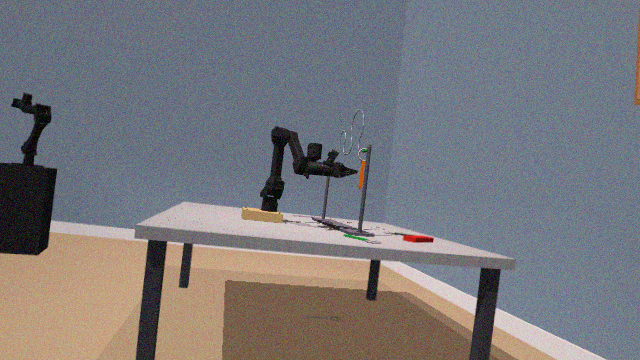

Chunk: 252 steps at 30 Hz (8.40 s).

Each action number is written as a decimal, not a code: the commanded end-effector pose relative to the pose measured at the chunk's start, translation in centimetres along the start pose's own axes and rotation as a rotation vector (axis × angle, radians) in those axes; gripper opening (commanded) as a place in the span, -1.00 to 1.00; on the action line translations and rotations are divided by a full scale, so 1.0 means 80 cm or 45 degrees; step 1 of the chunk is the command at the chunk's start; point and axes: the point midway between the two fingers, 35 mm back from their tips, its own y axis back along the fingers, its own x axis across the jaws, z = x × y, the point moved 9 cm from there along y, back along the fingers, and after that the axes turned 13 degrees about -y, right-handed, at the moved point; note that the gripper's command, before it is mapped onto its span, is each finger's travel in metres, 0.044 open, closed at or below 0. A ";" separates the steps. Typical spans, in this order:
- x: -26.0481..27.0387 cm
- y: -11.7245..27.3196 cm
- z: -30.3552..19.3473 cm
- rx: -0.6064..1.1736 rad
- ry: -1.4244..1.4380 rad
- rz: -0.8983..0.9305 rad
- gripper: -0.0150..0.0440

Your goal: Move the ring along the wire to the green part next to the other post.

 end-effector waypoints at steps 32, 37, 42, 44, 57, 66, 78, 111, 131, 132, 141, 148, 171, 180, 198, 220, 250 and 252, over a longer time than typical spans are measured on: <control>0.010 0.004 -0.056 0.134 0.049 0.358 0.05; 0.011 -0.005 -0.056 0.133 0.049 0.359 0.05; 0.013 -0.014 -0.056 0.132 0.049 0.359 0.05; 0.014 -0.018 -0.057 0.132 0.049 0.359 0.05; 0.021 -0.043 -0.059 0.130 0.049 0.359 0.05; 0.027 -0.060 -0.061 0.129 0.049 0.360 0.05; 0.035 -0.080 -0.064 0.127 0.049 0.360 0.05; 0.035 -0.080 -0.063 0.127 0.045 0.364 -0.84; 0.043 -0.080 -0.044 0.123 0.048 0.359 -1.00; 0.043 -0.080 -0.044 0.123 0.048 0.359 -1.00; 0.043 -0.080 -0.044 0.123 0.048 0.359 -1.00; 0.043 -0.080 -0.044 0.123 0.048 0.359 -1.00; 0.070 -0.072 -0.051 0.126 0.038 0.358 -1.00; 0.084 -0.067 -0.055 0.130 0.007 0.356 -1.00; 0.130 -0.053 -0.063 0.163 -0.222 0.343 -1.00; 0.201 -0.016 -0.032 0.404 -0.718 0.318 -1.00; 0.237 0.026 0.087 0.996 -1.520 0.490 -1.00; 0.239 0.027 0.092 1.001 -1.578 0.499 -1.00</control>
